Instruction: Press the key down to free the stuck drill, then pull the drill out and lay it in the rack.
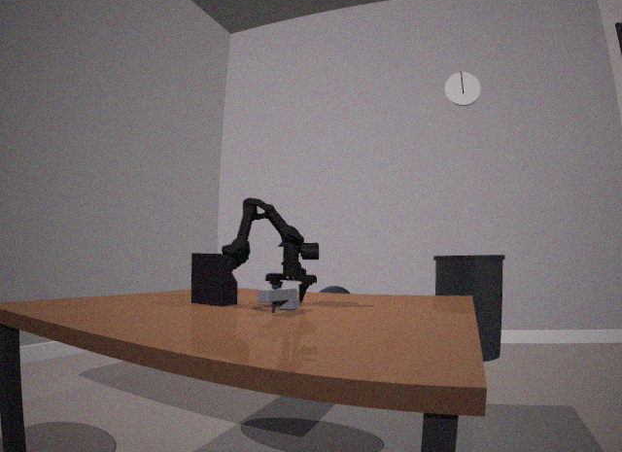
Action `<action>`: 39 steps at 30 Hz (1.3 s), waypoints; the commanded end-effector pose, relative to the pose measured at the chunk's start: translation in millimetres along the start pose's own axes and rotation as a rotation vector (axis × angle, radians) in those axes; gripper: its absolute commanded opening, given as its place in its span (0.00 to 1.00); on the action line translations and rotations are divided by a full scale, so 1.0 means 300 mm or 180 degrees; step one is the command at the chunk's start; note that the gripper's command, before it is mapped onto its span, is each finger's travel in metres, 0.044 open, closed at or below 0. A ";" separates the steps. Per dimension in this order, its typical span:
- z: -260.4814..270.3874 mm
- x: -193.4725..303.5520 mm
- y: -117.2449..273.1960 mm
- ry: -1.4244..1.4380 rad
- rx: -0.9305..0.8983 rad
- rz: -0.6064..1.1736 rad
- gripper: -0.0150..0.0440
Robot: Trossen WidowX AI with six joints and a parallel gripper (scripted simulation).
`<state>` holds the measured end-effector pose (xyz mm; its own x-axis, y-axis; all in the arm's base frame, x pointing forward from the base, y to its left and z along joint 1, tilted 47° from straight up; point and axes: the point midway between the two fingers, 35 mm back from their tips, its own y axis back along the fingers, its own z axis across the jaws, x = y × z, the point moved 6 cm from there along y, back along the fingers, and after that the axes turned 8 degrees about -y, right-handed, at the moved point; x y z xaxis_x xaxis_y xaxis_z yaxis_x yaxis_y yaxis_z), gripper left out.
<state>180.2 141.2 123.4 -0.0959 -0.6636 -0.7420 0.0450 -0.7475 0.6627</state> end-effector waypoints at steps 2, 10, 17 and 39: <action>0.001 -0.006 0.058 -0.0004 0.0041 0.0056 1.00; 0.005 0.001 0.168 -0.0012 0.0044 0.0074 1.00; 0.000 -0.014 0.255 -0.0013 0.0044 0.0078 1.00; -0.392 0.014 1.049 -0.0312 0.2807 -0.0550 1.00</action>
<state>304.1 -61.0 289.3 -0.1376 -0.5206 -0.8427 -0.6566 -0.5890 0.4711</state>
